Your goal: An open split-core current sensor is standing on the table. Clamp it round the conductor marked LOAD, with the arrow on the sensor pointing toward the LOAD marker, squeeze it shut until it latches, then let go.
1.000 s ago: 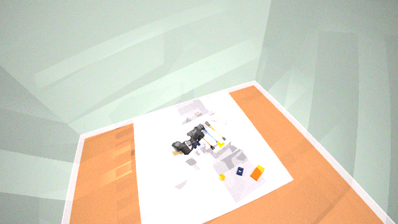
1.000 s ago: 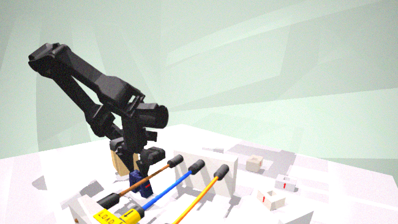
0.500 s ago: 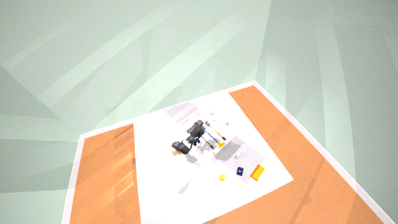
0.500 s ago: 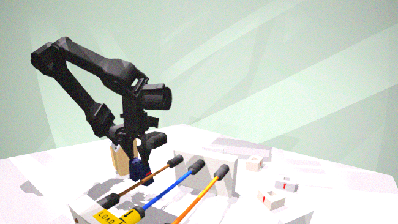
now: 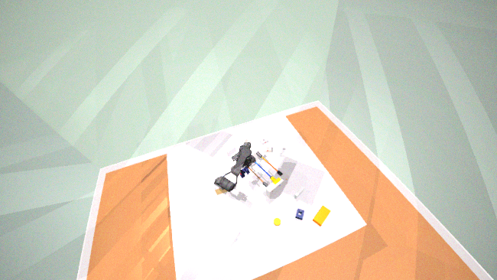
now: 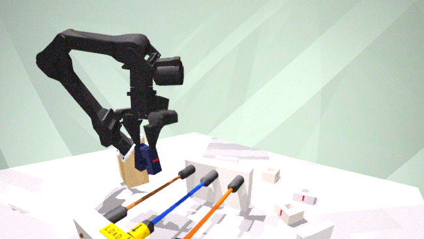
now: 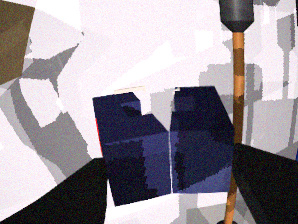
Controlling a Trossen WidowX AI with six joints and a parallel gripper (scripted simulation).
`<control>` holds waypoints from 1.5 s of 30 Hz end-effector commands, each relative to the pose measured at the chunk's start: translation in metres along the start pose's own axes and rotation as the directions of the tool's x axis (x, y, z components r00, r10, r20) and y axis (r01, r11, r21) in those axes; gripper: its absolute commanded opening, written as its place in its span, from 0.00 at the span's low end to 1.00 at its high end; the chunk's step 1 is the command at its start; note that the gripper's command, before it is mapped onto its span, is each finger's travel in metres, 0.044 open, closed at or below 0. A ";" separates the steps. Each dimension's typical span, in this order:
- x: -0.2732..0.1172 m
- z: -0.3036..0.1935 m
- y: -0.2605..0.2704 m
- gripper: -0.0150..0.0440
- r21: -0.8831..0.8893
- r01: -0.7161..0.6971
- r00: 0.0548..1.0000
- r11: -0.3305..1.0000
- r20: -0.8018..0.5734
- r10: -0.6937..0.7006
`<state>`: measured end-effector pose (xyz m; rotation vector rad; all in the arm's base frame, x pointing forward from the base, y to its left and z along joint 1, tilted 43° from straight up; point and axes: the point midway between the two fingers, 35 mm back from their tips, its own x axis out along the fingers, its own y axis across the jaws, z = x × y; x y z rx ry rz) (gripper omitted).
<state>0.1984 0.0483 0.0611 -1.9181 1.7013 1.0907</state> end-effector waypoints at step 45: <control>-0.014 -0.001 -0.071 0.25 1.000 -0.005 1.000 0.001 0.005 -0.007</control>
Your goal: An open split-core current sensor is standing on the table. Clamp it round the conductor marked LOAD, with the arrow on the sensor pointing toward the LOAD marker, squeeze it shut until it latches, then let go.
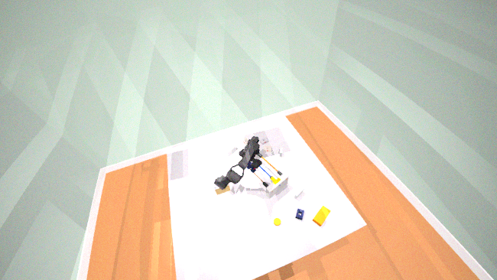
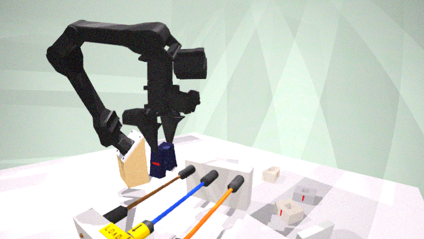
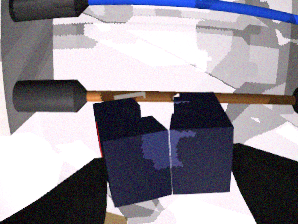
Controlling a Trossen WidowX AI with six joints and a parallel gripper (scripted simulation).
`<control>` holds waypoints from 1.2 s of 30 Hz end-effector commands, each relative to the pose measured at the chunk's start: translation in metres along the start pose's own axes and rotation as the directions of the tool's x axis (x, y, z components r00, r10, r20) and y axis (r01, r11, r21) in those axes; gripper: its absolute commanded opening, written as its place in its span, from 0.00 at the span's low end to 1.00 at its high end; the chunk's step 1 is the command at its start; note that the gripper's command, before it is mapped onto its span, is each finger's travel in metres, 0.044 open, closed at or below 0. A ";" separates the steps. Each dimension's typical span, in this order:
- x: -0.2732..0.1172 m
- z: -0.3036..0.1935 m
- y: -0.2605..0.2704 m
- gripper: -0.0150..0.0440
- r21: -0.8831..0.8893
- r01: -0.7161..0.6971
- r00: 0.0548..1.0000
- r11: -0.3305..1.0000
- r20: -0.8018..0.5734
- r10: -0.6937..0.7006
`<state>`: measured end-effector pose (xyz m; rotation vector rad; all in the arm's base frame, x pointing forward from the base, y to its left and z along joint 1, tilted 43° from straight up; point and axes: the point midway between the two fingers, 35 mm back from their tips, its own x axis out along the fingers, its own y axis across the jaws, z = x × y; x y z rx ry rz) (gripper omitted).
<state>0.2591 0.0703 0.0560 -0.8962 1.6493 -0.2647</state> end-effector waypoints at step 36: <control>0.008 0.066 -0.009 0.25 0.991 -0.012 1.000 0.133 0.012 -0.004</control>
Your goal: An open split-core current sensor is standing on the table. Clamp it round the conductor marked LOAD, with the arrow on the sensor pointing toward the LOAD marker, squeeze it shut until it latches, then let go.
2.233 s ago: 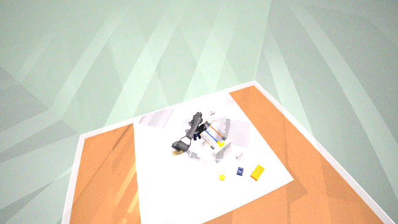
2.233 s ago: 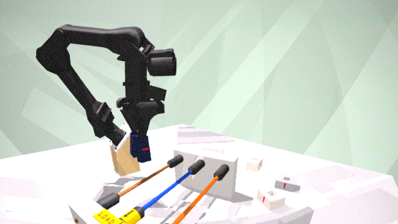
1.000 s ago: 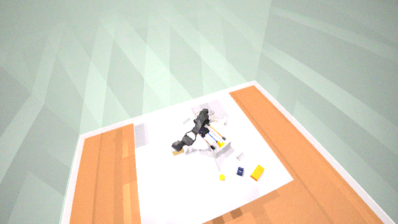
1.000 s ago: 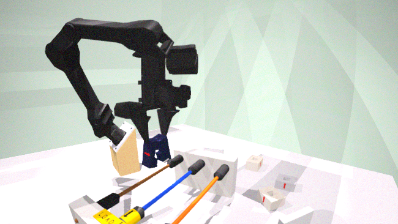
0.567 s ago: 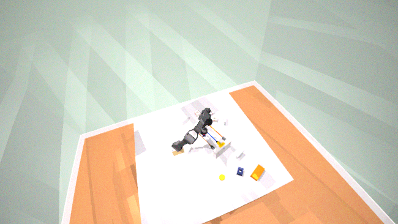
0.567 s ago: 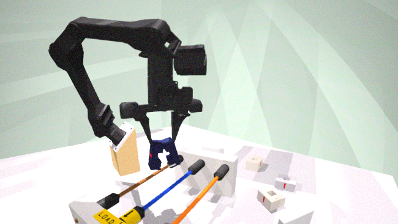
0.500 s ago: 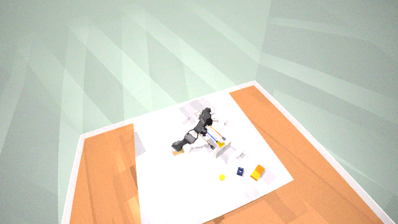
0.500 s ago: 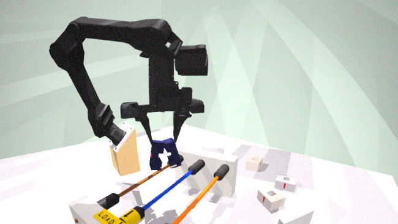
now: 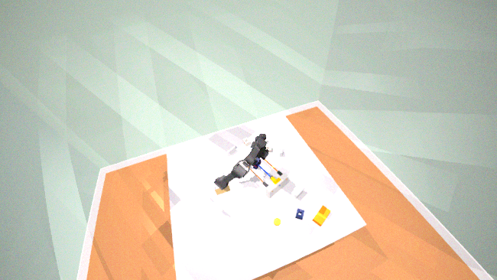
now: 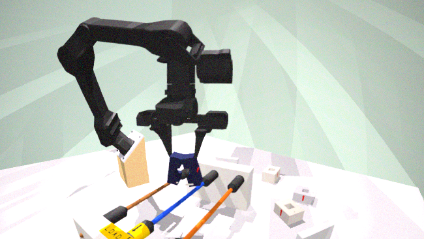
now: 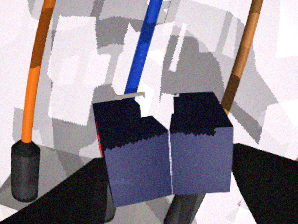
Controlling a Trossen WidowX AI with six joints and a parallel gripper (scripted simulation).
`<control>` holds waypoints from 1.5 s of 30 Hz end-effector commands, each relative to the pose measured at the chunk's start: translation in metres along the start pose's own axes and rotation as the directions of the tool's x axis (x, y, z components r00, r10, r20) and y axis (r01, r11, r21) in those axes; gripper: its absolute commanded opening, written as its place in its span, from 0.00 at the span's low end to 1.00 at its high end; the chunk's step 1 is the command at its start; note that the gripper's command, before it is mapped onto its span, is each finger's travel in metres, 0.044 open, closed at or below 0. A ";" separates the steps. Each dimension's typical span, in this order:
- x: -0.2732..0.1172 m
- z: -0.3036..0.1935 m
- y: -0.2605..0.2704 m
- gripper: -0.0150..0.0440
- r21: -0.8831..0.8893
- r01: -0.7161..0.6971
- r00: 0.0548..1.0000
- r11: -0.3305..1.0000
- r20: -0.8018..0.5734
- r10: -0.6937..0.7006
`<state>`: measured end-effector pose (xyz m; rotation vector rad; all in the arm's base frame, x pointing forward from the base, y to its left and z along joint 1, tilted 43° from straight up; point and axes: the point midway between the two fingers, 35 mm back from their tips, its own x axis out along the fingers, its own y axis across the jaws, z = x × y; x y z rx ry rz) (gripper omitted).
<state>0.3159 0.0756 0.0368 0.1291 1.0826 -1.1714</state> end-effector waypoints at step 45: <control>0.056 0.008 0.016 0.25 0.340 -0.011 1.000 0.940 0.008 0.009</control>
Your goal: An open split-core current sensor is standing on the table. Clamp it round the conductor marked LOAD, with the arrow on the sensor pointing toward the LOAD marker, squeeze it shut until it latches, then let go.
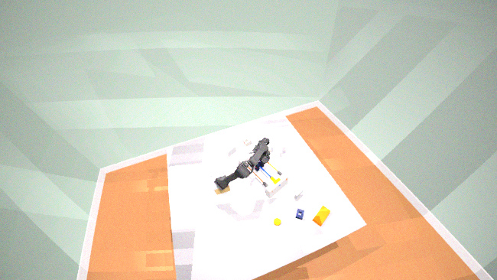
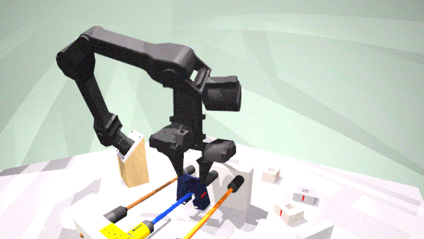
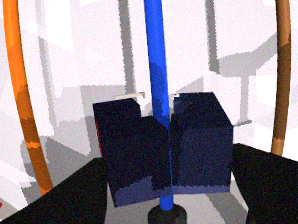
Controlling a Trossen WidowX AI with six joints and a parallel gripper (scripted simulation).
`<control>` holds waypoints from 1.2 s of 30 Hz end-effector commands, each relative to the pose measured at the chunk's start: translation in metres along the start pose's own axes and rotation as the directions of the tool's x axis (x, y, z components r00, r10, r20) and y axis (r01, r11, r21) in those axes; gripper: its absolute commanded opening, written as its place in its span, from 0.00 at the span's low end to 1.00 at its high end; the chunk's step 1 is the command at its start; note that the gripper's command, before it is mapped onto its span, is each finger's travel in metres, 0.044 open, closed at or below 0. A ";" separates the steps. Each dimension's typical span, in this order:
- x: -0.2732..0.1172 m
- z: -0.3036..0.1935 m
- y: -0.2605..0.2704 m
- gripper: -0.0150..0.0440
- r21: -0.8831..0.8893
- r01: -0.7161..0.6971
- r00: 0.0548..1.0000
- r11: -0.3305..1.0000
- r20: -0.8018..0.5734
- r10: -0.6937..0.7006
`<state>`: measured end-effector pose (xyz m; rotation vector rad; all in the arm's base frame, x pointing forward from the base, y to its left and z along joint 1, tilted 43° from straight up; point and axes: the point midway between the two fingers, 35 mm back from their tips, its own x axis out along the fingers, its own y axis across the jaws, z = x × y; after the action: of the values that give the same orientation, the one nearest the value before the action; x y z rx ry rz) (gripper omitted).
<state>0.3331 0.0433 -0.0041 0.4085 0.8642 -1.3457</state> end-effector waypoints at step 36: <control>0.002 0.000 0.000 0.25 0.000 0.000 1.000 1.000 0.000 0.000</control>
<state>0.3327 0.0407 -0.0058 0.4065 0.8648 -1.3488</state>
